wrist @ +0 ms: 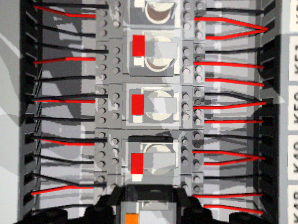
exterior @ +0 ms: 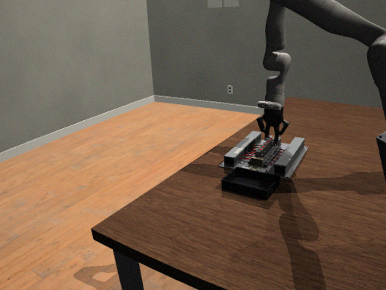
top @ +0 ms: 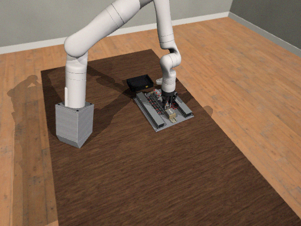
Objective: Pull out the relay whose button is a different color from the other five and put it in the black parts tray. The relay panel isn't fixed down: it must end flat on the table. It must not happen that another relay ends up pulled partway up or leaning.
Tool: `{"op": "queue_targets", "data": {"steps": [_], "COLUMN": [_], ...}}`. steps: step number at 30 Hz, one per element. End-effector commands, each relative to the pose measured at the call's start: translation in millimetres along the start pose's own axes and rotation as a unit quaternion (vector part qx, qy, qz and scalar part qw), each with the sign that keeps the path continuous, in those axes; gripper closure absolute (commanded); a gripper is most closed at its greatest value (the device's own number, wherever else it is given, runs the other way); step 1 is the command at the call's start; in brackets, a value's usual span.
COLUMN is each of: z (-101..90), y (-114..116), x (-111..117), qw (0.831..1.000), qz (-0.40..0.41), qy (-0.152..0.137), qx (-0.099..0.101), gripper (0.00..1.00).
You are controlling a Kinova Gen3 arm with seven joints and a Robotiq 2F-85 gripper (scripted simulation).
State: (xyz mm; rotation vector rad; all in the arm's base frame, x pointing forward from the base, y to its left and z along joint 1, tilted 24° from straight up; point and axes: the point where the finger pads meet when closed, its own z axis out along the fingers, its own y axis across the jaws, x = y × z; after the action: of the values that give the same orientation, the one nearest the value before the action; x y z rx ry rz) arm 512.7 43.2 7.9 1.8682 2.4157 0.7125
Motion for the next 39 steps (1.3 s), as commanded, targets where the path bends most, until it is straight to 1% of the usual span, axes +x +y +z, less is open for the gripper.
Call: {"op": "queue_targets", "data": {"steps": [1, 12, 21, 29, 39], "z": [-0.7, -0.8, -0.8, -0.9, -0.9], "y": [0.7, 1.4, 1.6, 2.2, 2.4], "x": [-0.4, -0.4, -0.4, -0.4, -0.3], "qw": [1.0, 1.0, 1.0, 1.0, 1.0], "qz": [0.0, 0.0, 0.0, 0.0, 0.0], "qy": [0.0, 0.0, 0.0, 0.0, 0.0], "qx": [0.0, 0.013, 0.015, 0.026, 0.029], "gripper": [1.0, 1.0, 1.0, 1.0, 1.0]}}
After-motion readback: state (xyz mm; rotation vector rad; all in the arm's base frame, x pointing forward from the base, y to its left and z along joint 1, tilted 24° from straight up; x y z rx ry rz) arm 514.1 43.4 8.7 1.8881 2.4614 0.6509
